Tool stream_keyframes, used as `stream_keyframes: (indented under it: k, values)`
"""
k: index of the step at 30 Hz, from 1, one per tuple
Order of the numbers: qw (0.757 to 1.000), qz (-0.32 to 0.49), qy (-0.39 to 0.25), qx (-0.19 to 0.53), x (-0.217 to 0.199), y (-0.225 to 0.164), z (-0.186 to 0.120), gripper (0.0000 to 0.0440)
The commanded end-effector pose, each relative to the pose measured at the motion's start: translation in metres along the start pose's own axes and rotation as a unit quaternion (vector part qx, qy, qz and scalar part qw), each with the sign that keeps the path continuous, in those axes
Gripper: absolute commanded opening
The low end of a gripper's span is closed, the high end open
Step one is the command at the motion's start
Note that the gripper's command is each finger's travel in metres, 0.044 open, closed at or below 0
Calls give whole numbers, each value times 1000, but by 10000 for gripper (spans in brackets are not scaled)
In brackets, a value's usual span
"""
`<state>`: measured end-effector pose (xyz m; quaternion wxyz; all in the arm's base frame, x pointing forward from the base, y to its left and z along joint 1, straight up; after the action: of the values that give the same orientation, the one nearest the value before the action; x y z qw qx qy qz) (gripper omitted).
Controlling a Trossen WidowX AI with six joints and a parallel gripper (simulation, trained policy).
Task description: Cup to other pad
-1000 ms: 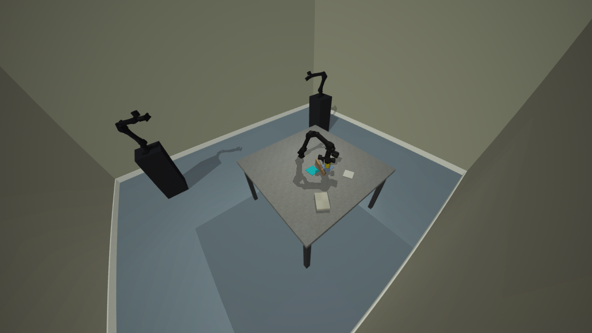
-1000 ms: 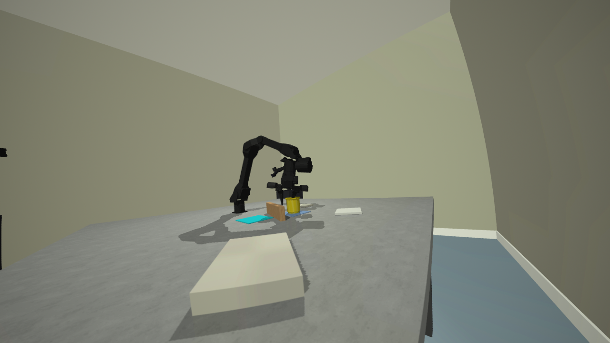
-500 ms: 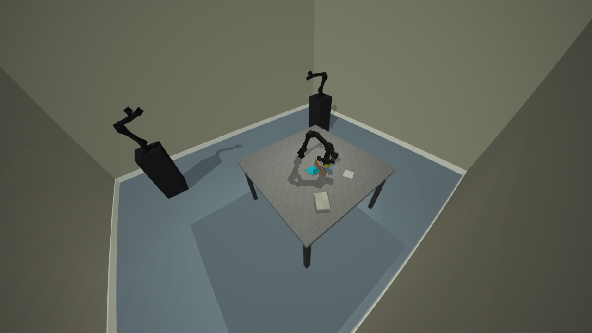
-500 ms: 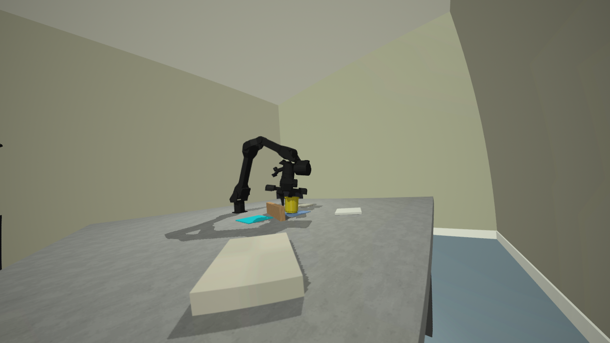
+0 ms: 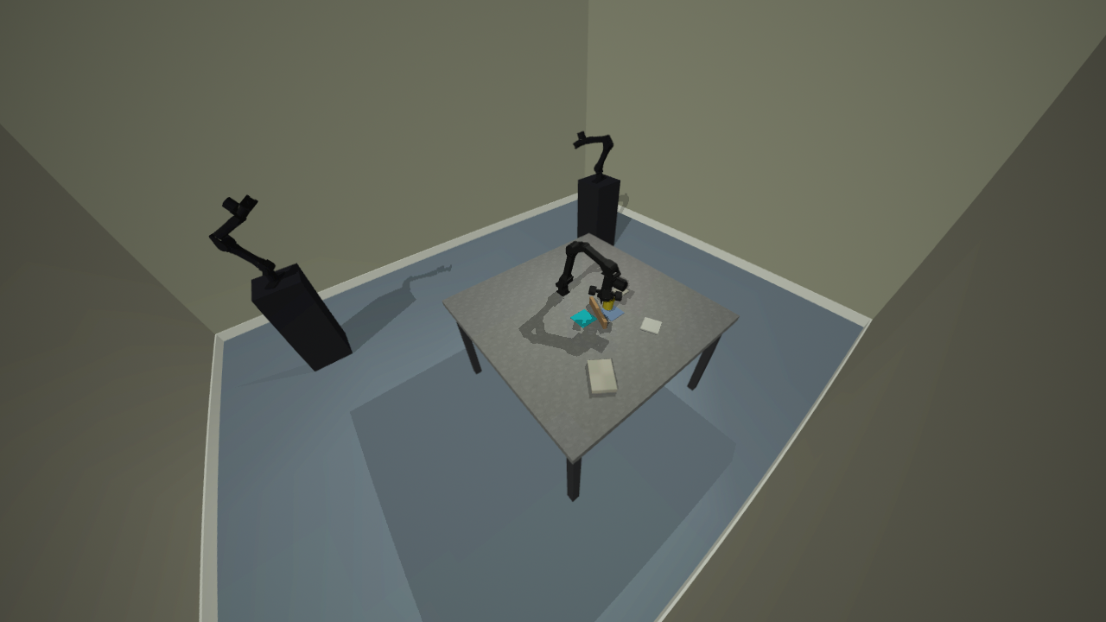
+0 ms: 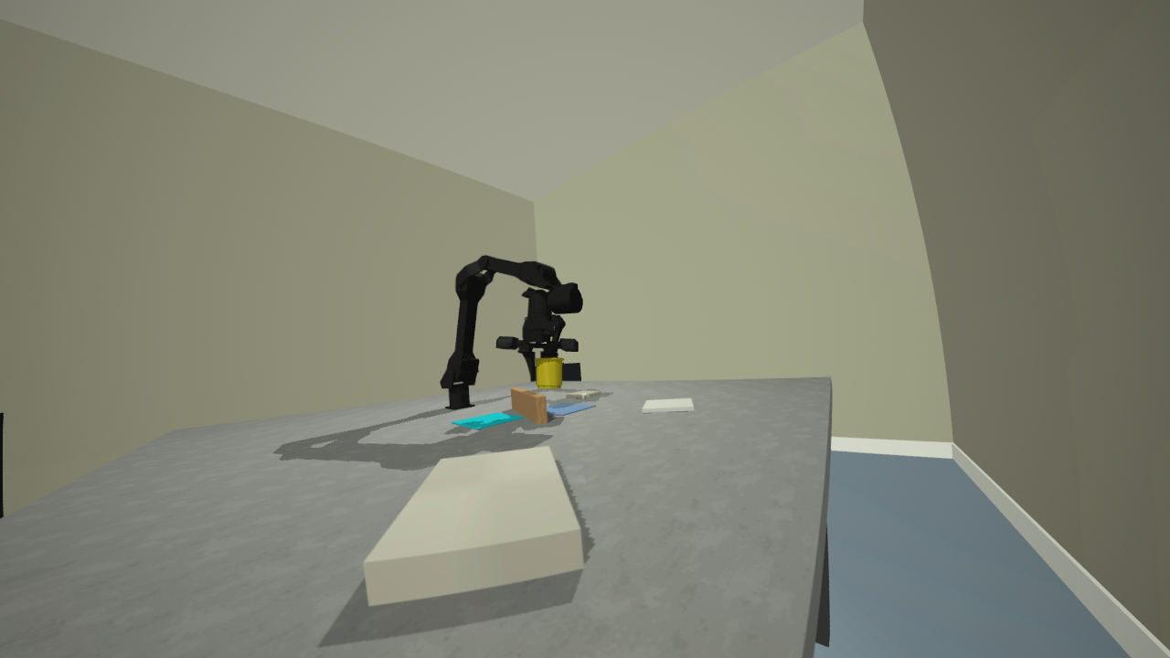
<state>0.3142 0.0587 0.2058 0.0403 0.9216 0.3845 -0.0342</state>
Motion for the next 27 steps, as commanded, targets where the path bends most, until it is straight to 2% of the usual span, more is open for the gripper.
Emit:
stream_keyframes:
  k: [1, 14, 27]
  values:
    - [1000, 17, 12, -2, -6, 5, -10, 19]
    - [996, 75, 44, -22, -35, 31, -26, 6]
    - [990, 121, 60, -41, -63, 48, -18, 0]
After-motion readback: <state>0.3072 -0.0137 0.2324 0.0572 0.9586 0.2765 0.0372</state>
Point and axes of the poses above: the point midway between the two fingers, 35 mm back from their tips, its own z axis out along the fingers, its own x axis across the jaws, y = z × x, the point moved 9 cm from there along -z, back along the fingers, and after that the axes turned 7 degrees about -z, right-handed, at the moved point
